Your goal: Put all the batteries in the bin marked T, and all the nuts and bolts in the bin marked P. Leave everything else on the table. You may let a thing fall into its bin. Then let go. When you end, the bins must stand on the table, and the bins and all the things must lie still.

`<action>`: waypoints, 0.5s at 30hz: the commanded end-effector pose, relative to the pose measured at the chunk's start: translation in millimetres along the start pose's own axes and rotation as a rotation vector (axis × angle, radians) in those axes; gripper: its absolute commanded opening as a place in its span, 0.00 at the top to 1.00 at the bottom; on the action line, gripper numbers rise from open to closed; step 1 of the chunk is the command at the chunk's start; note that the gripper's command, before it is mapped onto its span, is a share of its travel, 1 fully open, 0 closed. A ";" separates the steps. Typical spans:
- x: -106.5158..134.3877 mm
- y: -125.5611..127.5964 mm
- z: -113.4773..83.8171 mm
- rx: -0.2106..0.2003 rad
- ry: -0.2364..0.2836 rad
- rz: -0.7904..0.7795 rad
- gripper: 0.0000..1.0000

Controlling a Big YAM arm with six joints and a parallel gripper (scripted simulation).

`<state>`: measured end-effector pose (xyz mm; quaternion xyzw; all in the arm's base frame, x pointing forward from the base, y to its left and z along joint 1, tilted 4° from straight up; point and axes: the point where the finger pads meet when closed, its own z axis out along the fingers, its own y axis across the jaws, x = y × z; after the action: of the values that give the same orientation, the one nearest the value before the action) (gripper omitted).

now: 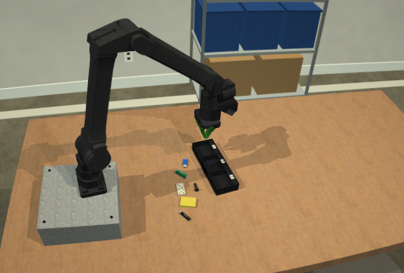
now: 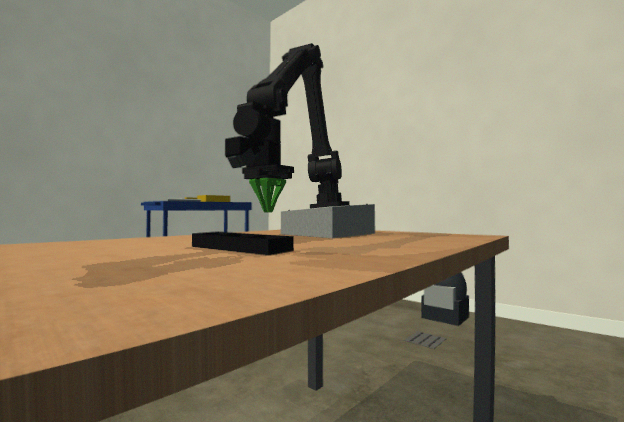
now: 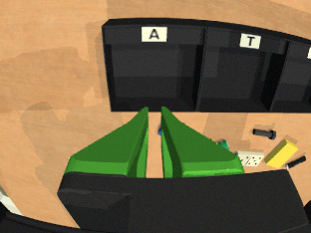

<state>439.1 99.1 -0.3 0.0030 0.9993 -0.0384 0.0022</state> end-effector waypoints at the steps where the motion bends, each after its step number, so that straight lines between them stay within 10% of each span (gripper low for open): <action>1: -32.7 8.6 -65.4 -0.024 -0.099 0.016 0.92; 15: -28.8 4.3 -151.6 -0.018 -0.075 0.023 0.92</action>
<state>445.0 109.1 120.1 0.0028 0.9992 -0.0333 0.0208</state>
